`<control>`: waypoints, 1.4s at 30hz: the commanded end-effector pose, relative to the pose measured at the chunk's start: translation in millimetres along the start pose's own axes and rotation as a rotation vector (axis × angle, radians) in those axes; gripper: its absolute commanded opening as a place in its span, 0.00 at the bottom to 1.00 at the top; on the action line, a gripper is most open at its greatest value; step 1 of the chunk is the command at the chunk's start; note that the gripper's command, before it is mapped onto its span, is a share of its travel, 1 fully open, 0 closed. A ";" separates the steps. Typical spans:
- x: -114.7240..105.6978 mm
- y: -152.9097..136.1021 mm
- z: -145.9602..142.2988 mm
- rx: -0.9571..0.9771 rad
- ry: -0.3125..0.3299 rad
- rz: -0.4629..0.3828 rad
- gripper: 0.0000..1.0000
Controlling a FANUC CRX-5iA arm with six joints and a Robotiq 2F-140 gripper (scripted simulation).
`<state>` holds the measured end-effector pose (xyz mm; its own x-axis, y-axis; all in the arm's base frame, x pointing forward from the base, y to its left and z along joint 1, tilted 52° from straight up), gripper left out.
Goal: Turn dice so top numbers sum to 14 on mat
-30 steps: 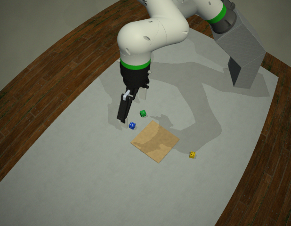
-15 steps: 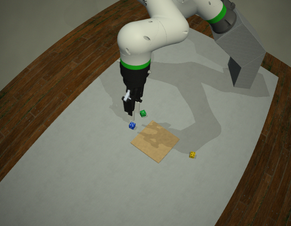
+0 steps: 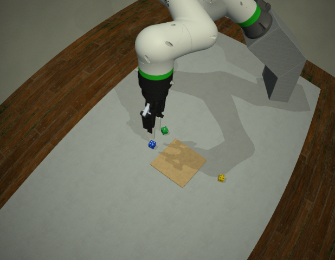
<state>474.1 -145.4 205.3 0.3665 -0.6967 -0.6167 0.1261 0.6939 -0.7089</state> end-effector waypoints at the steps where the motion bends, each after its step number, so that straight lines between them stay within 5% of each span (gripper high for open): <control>1: -0.2 0.1 0.1 0.000 0.000 0.000 0.21; 20: 5.0 0.3 0.0 0.004 -0.003 -0.006 0.21; 42: 35.0 -1.6 0.7 0.004 -0.003 -0.006 0.21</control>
<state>485.9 -168.4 186.9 0.3683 -0.7001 -0.6117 0.1323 0.6907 -0.7109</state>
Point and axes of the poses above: the point where the finger pads meet when closed, its own x axis out along the fingers, its own z axis across the jaws, y = z × x, the point moved 8 cm from there along -x, back along the fingers, and after that the axes turned 1 degree about x, right-handed, at the moved point
